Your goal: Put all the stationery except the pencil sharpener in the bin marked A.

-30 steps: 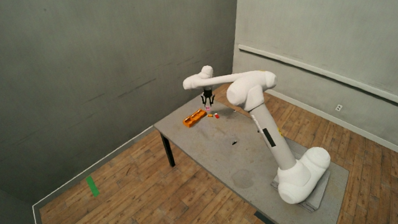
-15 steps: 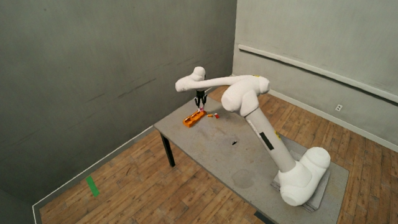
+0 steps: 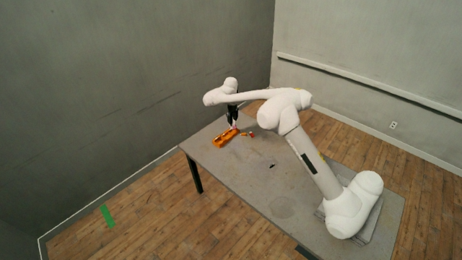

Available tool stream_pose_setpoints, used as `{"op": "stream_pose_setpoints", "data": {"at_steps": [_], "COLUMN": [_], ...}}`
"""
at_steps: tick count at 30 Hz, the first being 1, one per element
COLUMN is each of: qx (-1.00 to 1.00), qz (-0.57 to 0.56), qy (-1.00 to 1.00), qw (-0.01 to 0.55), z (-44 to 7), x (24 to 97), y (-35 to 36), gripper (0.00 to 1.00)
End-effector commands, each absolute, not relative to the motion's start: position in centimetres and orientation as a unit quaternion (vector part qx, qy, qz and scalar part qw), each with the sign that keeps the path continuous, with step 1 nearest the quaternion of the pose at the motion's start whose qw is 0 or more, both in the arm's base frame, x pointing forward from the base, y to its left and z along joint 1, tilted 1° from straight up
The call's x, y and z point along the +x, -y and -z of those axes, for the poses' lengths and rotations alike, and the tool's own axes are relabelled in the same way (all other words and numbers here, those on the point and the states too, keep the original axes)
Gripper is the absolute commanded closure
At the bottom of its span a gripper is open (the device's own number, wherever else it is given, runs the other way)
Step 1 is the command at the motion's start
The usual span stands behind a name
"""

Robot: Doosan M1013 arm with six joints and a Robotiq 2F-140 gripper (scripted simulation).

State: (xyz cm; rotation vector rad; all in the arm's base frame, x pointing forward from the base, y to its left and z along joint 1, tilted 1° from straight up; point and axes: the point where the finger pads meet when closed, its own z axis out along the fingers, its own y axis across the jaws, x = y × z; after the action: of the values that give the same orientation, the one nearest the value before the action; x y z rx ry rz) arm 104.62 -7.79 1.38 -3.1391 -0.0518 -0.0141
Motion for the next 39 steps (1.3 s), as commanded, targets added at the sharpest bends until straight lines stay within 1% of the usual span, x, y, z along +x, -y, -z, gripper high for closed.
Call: {"op": "stream_pose_setpoints", "data": {"at_steps": [1,13,39], "qx": [-1.000,-1.000,-1.000], "qz": [0.004,0.004,0.004], "qy": [0.020,0.020,0.020], "qw": [0.002,0.002,0.002], "z": [-1.4,-1.0,3.7], "x": [104.6,104.6,104.7], "y": [7.8,7.8,7.8], "gripper": [0.71,0.71,0.71]}}
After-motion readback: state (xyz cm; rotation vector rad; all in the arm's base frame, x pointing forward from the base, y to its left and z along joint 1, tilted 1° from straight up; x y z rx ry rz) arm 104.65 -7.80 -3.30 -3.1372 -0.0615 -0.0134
